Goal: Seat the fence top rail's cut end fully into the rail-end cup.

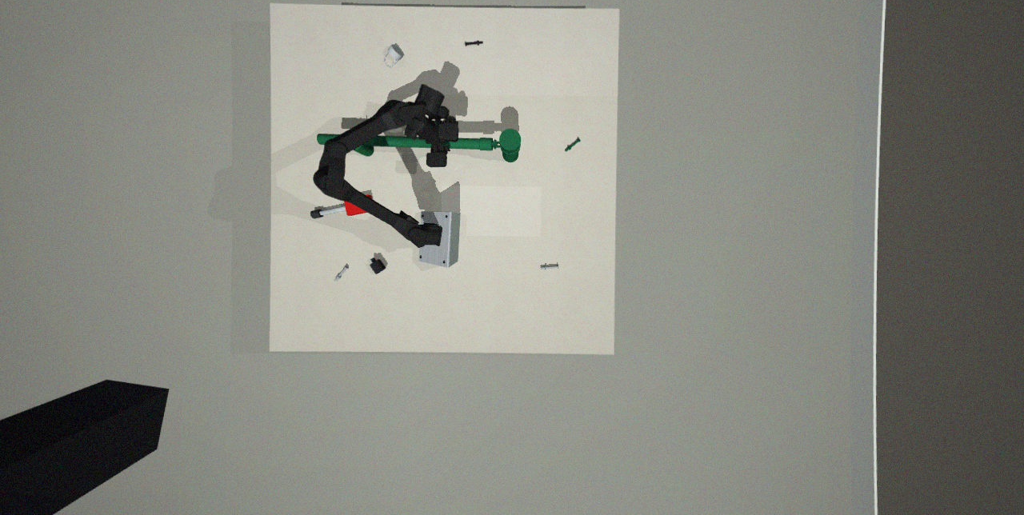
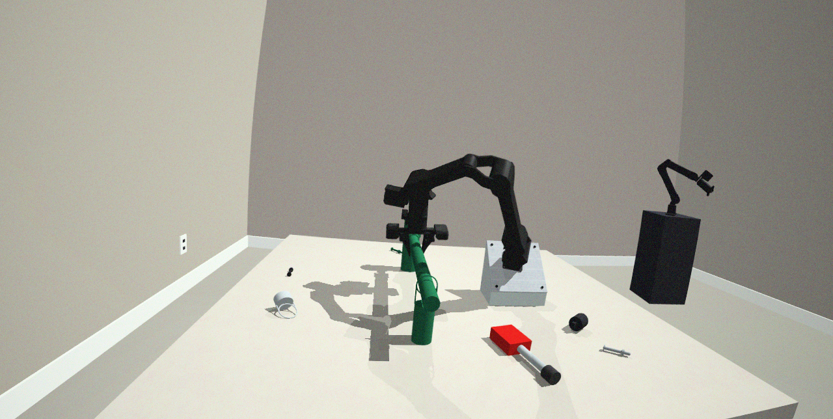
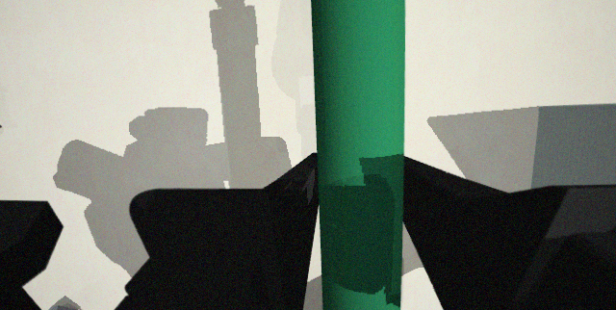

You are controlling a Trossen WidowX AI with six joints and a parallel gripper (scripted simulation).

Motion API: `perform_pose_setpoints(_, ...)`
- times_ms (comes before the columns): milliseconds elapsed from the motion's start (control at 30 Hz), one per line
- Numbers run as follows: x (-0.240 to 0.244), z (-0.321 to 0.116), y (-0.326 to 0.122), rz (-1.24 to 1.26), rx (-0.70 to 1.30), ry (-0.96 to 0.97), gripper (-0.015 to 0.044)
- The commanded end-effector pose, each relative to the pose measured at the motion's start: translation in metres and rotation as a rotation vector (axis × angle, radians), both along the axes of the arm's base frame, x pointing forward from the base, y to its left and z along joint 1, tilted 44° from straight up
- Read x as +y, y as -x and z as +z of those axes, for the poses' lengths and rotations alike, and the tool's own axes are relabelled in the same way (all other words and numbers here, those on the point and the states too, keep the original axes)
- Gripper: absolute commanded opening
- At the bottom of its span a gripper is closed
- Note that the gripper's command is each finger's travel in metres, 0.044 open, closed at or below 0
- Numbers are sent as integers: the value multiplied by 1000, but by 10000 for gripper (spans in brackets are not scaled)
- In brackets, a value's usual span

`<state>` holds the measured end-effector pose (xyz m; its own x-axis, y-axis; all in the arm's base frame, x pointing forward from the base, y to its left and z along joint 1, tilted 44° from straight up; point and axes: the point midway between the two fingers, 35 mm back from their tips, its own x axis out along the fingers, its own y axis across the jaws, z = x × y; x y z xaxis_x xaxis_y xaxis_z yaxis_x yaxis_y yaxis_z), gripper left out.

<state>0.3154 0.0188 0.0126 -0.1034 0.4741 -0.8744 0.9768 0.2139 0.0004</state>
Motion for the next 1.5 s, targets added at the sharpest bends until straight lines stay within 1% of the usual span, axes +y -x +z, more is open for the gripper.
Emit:
perform_pose_setpoints(0,-8,-1,-4,-8,-10,11,0)
perform_pose_setpoints(833,-21,-14,-8,-8,-11,12,0)
perform_pose_setpoints(867,-13,-12,-4,2,4,-2,0)
perform_pose_setpoints(1133,-13,-12,-4,2,4,-2,0)
perform_pose_setpoints(1467,-13,-11,-4,2,4,-2,263)
